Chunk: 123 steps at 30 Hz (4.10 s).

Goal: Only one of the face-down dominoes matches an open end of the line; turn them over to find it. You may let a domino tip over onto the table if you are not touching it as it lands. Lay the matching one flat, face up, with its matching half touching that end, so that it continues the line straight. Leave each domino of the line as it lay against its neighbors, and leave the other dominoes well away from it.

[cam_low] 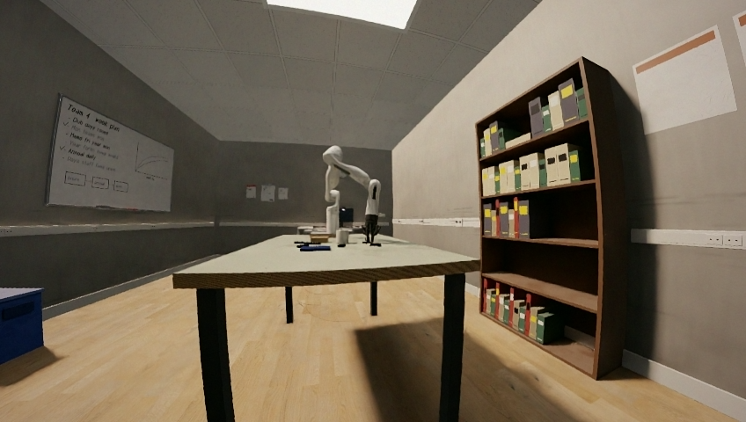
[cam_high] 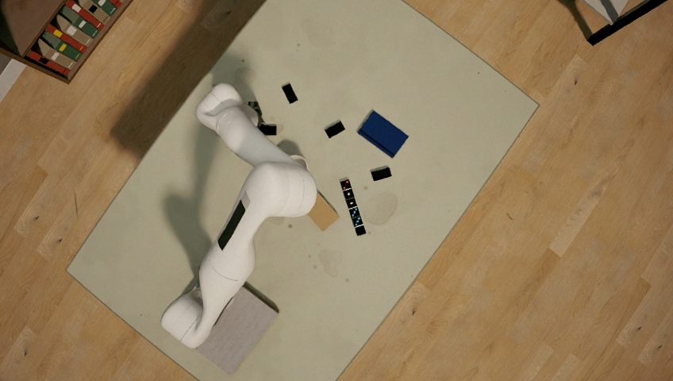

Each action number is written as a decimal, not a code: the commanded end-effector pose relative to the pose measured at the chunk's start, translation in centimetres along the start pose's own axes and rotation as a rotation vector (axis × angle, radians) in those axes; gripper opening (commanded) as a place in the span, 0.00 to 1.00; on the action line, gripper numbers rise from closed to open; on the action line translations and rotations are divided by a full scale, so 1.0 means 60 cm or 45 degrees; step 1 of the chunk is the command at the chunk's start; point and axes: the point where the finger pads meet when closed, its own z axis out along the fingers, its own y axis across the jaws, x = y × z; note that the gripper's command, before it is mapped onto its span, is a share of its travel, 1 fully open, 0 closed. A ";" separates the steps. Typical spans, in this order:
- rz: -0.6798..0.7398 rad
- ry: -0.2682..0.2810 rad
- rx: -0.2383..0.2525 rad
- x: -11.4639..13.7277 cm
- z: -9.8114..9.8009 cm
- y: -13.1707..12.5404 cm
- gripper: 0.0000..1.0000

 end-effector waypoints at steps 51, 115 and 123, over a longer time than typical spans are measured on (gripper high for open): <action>0.000 -0.001 -0.001 -0.018 -0.127 0.000 0.31; 0.068 0.093 -0.051 0.152 -0.226 -0.185 0.31; 0.155 0.218 -0.114 0.149 -0.225 -0.187 0.31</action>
